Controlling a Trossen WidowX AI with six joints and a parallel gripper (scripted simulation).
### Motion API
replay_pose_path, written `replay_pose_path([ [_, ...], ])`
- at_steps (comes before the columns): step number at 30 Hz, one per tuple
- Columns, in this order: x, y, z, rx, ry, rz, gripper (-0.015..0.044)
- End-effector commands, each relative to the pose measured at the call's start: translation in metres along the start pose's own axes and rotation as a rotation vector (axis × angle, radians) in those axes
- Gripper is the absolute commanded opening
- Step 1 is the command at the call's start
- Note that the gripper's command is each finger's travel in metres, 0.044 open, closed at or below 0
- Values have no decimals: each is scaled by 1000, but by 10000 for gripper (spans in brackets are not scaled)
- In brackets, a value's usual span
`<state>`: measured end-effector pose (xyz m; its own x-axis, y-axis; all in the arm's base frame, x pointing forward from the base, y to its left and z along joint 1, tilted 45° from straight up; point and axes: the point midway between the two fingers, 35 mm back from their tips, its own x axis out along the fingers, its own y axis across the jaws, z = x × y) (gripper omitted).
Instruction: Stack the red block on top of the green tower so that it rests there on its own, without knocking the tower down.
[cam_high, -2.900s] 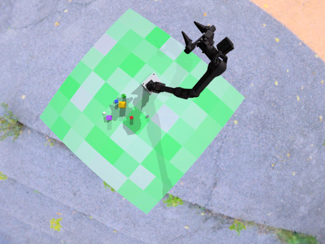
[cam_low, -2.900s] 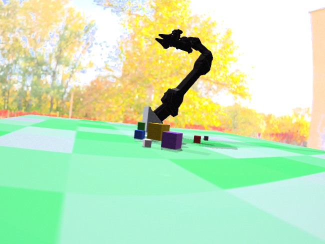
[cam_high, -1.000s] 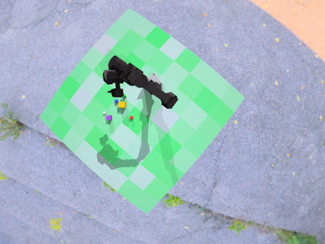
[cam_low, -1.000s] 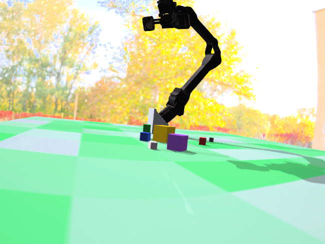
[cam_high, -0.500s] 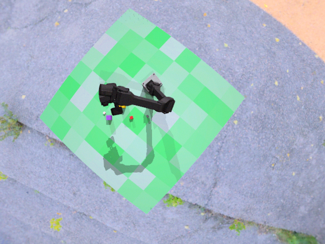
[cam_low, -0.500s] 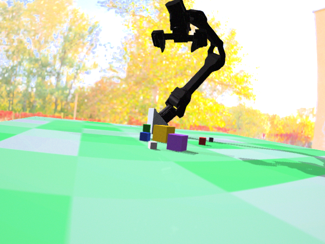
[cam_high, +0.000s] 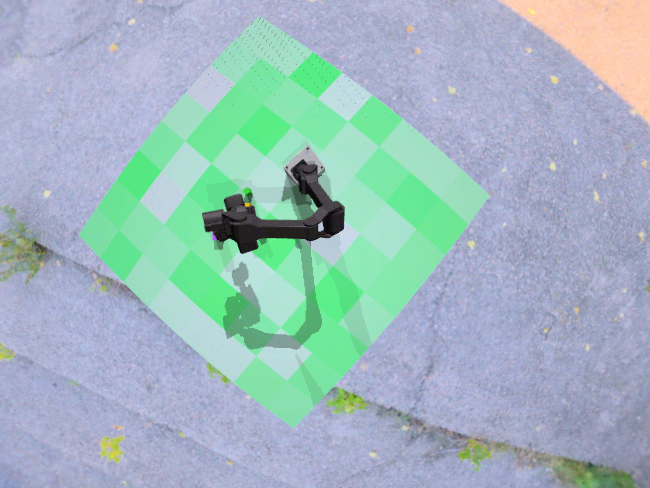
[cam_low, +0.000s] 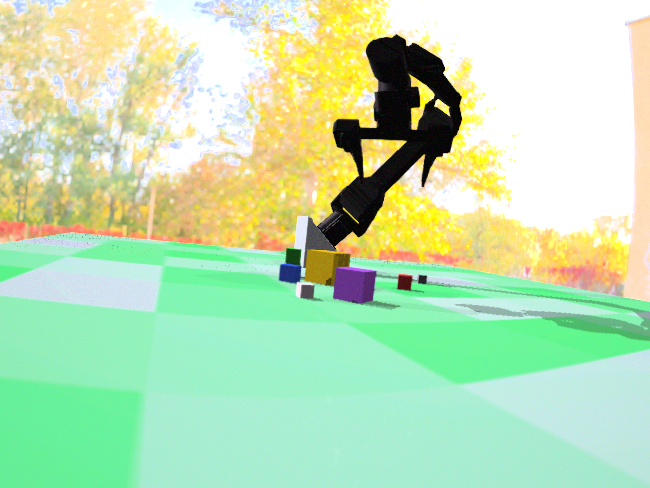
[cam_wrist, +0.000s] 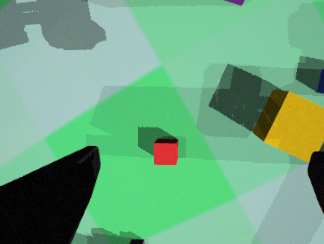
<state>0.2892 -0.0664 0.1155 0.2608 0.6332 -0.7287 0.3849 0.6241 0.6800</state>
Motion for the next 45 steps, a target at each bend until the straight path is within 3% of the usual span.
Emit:
replay_pose_path([
  [1, 24, 7, -16, 3, 89, -11, 440],
  [10, 72, 35, -44, -22, 264, -45, 440],
  [16, 69, 34, -46, -22, 267, -46, 440],
  [24, 106, 30, -57, -22, 267, -45, 440],
  [45, 131, 29, -64, -22, 267, -45, 440],
])
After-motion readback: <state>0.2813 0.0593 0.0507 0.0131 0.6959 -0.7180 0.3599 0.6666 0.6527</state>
